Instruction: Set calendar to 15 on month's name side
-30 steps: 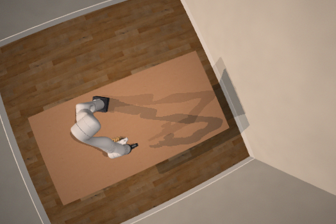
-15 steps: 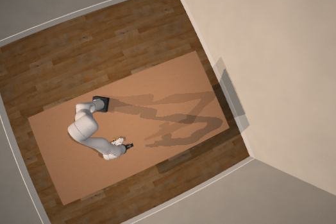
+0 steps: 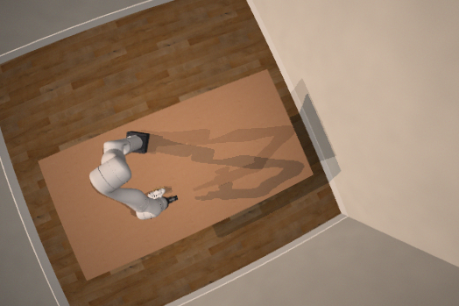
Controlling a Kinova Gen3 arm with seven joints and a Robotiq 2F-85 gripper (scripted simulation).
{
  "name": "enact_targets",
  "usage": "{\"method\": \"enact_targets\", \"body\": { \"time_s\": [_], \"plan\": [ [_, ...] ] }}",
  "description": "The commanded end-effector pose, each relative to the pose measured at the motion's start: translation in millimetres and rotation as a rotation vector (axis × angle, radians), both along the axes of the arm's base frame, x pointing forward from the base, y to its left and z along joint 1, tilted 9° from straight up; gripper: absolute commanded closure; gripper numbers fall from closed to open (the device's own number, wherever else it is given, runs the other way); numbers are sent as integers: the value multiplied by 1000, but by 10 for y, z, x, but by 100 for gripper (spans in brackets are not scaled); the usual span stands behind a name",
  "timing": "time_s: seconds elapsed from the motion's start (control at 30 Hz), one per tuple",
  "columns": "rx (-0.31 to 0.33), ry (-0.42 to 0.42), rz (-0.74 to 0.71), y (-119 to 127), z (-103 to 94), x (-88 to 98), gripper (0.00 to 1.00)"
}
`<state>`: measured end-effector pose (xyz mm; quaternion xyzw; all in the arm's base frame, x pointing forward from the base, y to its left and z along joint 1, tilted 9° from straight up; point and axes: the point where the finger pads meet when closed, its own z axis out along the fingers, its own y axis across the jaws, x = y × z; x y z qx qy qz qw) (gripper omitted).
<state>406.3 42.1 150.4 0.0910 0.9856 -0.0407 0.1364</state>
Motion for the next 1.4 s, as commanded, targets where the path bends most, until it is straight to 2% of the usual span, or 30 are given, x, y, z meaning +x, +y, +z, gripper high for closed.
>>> {"method": "enact_targets", "body": {
  "time_s": [0.0, 0.13, 0.17, 0.3, 0.33, 0.5, 0.53, 0.67, 0.7, 1.37],
  "plan": [
    [4, 10, -16, -61, 12, -59, 0],
    [4, 10, -16, -61, 12, -59, 0],
    [6, 26, -34, -130, 14, -138, 0],
    [6, 26, -34, -130, 14, -138, 0],
    [9, 40, -51, -190, 17, -210, 0],
    [9, 40, -51, -190, 17, -210, 0],
    [11, 53, -66, -242, 19, -278, 0],
    [11, 53, -66, -242, 19, -278, 0],
    [14, 65, -80, -287, 21, -338, 0],
    [24, 99, -119, -405, 26, -518, 0]
  ]
}}
